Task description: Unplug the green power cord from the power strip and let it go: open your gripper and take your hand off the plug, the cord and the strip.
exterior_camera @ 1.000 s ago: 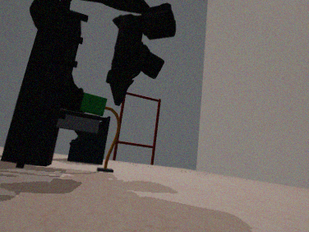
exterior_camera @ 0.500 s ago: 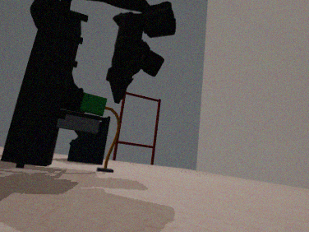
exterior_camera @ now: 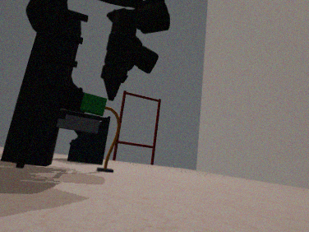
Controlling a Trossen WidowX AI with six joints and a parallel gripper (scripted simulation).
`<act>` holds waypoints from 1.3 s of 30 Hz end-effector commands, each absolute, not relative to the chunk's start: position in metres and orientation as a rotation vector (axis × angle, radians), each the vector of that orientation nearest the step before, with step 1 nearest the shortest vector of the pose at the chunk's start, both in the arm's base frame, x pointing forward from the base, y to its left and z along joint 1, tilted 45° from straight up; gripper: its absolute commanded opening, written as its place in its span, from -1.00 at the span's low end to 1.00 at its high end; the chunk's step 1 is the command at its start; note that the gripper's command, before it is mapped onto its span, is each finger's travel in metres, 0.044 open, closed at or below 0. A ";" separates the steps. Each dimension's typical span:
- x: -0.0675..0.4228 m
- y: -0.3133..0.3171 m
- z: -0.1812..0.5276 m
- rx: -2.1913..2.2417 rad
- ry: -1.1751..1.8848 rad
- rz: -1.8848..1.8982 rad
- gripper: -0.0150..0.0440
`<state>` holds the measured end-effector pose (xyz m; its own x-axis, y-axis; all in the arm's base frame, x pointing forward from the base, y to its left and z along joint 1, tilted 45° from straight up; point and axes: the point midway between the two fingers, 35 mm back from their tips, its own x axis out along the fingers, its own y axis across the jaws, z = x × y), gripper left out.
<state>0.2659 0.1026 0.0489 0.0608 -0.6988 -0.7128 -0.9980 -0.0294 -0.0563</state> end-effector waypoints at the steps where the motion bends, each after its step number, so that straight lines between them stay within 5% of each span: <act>1: 0.265 0.097 0.054 -1.793 1.693 0.695 0.05; 28: 0.265 0.076 0.058 -1.794 1.694 0.693 0.05; 32: 0.265 0.078 0.059 -1.786 1.695 0.691 -0.31; 39: 0.265 0.078 0.059 -1.786 1.695 0.691 -0.46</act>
<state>0.2649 0.0773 0.0588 0.0607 -0.6999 -0.7117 -0.9980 -0.0284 -0.0572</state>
